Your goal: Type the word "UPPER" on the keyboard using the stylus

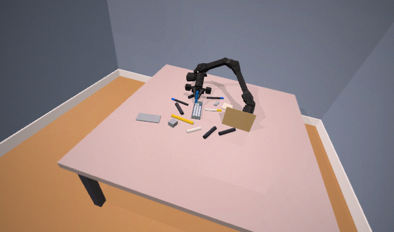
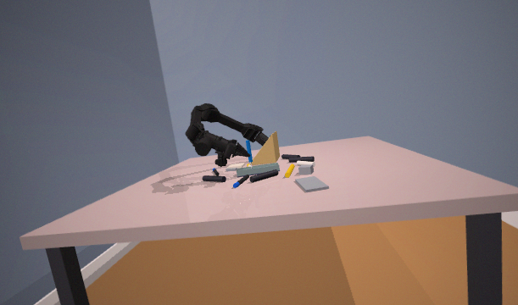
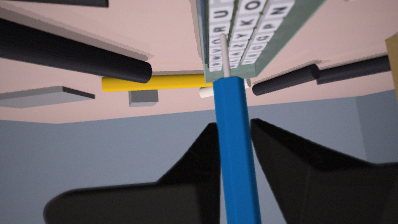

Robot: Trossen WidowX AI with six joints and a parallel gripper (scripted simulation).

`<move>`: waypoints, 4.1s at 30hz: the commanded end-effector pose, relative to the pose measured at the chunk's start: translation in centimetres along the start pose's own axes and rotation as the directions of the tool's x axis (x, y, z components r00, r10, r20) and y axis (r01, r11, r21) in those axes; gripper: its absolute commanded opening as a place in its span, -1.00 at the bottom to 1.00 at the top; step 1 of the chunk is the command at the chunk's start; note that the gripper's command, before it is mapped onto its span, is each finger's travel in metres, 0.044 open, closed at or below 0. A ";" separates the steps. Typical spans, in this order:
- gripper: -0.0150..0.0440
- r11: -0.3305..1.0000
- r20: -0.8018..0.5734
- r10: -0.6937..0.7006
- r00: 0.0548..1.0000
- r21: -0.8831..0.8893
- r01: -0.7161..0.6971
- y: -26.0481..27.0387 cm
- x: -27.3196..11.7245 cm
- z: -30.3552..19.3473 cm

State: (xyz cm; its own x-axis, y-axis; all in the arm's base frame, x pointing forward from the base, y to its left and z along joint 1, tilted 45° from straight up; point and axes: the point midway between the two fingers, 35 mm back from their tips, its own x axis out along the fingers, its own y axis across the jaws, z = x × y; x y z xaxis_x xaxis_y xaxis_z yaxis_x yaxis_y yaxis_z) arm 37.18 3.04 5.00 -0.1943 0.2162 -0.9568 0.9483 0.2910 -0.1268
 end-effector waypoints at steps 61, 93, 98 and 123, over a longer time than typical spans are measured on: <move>-0.27 1.000 0.009 -0.002 1.000 -0.012 0.002 0.0 -1.0 -1.7; -0.49 1.000 0.000 -0.002 1.000 -0.005 0.002 -3.4 1.6 -1.4; -0.22 1.000 0.000 -0.002 1.000 -0.005 0.002 -3.4 1.7 -1.4; -0.22 1.000 0.001 -0.002 1.000 -0.005 0.002 -3.5 2.1 -0.7</move>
State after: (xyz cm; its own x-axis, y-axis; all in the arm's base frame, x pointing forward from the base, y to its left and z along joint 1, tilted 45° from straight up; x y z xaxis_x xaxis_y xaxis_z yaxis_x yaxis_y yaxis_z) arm 33.29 3.28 3.78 -0.1962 0.2189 -0.9558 0.9481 0.2911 -0.1280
